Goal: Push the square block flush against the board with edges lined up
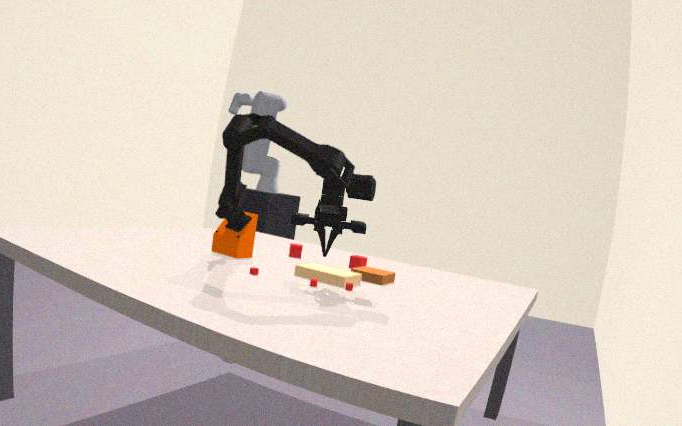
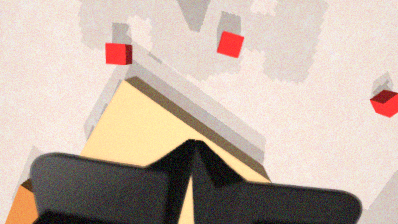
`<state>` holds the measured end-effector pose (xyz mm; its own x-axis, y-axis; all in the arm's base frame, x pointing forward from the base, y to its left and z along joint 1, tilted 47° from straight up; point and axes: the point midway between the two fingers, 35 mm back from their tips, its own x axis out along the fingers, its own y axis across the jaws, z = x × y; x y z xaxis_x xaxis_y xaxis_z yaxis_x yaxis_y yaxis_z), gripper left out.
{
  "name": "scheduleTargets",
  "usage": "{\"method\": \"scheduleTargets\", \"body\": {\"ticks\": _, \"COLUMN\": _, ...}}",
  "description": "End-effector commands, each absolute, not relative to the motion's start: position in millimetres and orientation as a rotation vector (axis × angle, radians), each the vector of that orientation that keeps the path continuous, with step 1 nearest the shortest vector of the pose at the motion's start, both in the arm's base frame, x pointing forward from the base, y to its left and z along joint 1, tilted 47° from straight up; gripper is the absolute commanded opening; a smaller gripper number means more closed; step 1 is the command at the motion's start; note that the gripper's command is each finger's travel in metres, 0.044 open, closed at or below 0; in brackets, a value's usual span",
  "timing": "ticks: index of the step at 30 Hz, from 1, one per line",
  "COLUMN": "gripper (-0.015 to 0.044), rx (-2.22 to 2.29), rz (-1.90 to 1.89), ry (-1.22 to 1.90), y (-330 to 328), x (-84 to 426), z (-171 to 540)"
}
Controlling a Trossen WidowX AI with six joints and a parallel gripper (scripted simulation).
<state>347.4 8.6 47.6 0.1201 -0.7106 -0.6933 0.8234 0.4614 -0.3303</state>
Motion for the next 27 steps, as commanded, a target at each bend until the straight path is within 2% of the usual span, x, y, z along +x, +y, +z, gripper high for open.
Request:
{"method": "scheduleTargets", "body": {"ticks": 1, "gripper": 0.0000, "rx": 0.054, "rz": -1.070, "ry": 0.989, "y": 12.6, "x": 334.6, "z": 40.7}}
{"method": "scheduleTargets", "body": {"ticks": 27, "gripper": 0.0000, "rx": -0.674, "rz": -0.570, "ry": 1.396, "y": 25.4, "x": 238.3, "z": 4.7}}
